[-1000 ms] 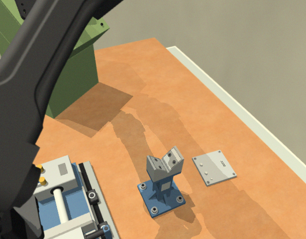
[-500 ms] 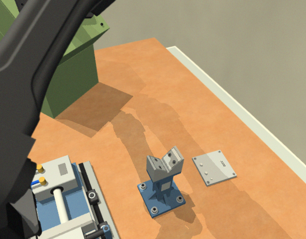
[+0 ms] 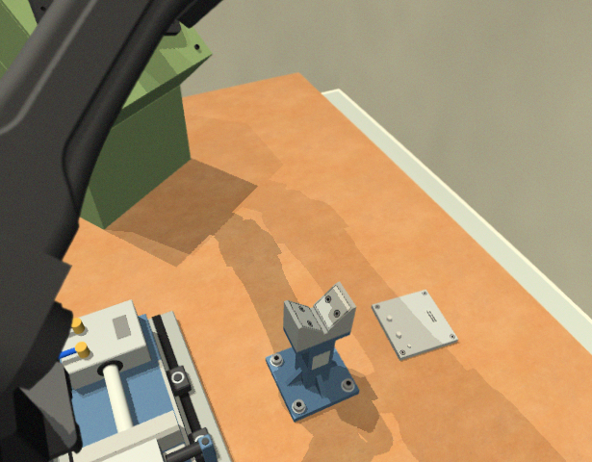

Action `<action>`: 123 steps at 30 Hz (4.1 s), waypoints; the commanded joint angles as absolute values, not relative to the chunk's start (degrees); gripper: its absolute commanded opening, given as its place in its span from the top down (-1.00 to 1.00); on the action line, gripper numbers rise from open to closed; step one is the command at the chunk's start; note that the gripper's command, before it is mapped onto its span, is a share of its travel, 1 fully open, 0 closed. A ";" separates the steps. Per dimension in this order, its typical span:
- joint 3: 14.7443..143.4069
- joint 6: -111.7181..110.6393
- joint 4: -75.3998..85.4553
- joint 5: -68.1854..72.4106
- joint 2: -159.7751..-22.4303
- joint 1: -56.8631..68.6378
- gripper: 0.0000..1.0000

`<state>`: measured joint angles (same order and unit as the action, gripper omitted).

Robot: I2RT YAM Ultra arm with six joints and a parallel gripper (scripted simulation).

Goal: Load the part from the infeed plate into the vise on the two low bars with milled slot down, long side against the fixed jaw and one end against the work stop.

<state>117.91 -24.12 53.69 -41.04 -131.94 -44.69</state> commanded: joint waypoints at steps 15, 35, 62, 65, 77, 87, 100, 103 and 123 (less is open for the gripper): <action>115.85 -22.21 52.28 -40.87 -128.63 -45.05 1.00; 115.85 -22.31 52.28 -40.87 -128.63 -45.05 1.00; 113.95 -21.14 49.47 -40.30 -130.14 -43.30 1.00; 113.23 -20.75 48.74 -40.05 -130.21 -43.60 1.00; 113.03 -19.24 45.83 -39.51 -131.50 -42.52 1.00; 112.28 -18.15 43.83 -39.18 -132.43 -41.60 1.00; 112.82 -17.32 42.33 -38.87 -133.07 -40.79 1.00; 112.88 -17.28 42.30 -38.95 -131.92 -40.67 1.00; 112.85 -17.34 42.86 -38.96 -132.02 -40.61 1.00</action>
